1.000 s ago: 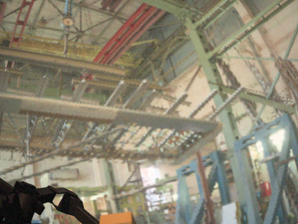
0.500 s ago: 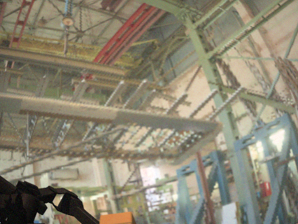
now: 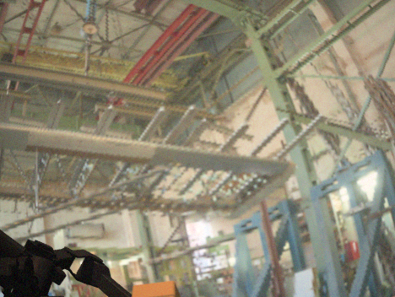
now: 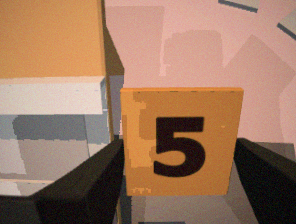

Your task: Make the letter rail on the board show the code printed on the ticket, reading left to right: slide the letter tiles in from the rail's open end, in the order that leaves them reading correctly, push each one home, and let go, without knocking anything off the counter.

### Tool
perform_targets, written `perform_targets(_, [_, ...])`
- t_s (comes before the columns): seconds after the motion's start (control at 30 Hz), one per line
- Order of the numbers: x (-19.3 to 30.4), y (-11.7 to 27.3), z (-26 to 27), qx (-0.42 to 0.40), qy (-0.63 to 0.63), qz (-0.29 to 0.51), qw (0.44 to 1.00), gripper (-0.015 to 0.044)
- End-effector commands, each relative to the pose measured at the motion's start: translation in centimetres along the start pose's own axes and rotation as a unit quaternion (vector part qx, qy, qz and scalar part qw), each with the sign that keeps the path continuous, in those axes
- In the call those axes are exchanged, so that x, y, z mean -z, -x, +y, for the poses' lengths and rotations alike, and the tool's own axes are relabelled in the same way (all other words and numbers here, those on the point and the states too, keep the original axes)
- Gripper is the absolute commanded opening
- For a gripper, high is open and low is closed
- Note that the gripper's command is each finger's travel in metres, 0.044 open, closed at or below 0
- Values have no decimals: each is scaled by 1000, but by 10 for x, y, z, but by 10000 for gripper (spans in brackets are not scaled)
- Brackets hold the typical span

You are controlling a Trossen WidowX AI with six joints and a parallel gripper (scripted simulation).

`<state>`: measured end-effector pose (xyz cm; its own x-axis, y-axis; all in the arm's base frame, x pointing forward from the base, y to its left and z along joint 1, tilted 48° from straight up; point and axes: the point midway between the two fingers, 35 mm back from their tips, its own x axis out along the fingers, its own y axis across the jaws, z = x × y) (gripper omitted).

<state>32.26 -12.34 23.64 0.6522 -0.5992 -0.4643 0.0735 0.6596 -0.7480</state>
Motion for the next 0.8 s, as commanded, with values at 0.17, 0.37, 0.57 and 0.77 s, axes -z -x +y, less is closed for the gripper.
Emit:
perform_targets(0.17, [2, -1, 6, 0, -2, 3, 1000, 0])
perform_targets(0.37, [2, -1, 9, 0, -2, 3, 1000, 0])
perform_targets(0.57, [2, -1, 12, 0, -2, 3, 1000, 0])
perform_targets(0.77, [2, -1, 15, 0, -2, 3, 1000, 0])
